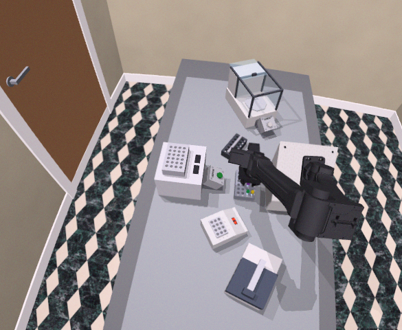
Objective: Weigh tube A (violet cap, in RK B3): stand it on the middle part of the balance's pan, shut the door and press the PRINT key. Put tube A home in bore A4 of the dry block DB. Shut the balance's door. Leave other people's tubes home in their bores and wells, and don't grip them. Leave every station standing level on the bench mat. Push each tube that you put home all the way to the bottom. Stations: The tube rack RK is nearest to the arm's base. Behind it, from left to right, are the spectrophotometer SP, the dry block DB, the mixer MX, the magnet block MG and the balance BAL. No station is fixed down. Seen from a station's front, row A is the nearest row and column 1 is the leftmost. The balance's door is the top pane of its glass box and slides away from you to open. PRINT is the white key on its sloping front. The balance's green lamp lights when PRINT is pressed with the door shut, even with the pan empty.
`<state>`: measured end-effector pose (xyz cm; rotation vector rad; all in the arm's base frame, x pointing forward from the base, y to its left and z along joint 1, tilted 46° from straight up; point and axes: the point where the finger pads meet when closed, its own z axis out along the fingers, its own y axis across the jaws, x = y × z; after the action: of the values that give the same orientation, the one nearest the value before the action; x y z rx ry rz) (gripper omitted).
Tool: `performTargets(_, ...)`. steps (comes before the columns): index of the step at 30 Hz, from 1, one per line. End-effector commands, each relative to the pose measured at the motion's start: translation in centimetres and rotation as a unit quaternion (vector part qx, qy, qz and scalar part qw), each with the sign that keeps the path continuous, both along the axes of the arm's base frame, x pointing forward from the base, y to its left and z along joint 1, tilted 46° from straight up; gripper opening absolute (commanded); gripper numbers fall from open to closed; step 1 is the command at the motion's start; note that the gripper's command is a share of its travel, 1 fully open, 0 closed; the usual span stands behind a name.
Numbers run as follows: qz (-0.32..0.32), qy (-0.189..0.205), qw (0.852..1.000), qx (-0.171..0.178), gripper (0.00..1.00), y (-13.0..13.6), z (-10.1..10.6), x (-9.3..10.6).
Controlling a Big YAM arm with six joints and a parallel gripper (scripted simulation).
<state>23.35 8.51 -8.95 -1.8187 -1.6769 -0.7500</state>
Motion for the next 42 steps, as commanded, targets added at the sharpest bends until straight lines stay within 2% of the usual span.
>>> performTargets(1,-0.005,-0.003,1.0,-0.001,0.36,-0.16,-0.06,0.42)
performTargets(16,-0.005,-0.003,1.0,-0.001,0.36,-0.16,-0.06,0.42)
performTargets(17,-0.005,-0.003,1.0,-0.001,0.09,-0.16,-0.06,0.42)
performTargets(39,-0.005,-0.003,1.0,-0.001,0.09,-0.14,-0.06,0.27)
performTargets(40,-0.013,0.007,1.0,0.001,0.09,-0.2,-0.37,-0.36)
performTargets(42,-0.005,-0.003,1.0,-0.001,0.09,-0.14,-0.06,0.26)
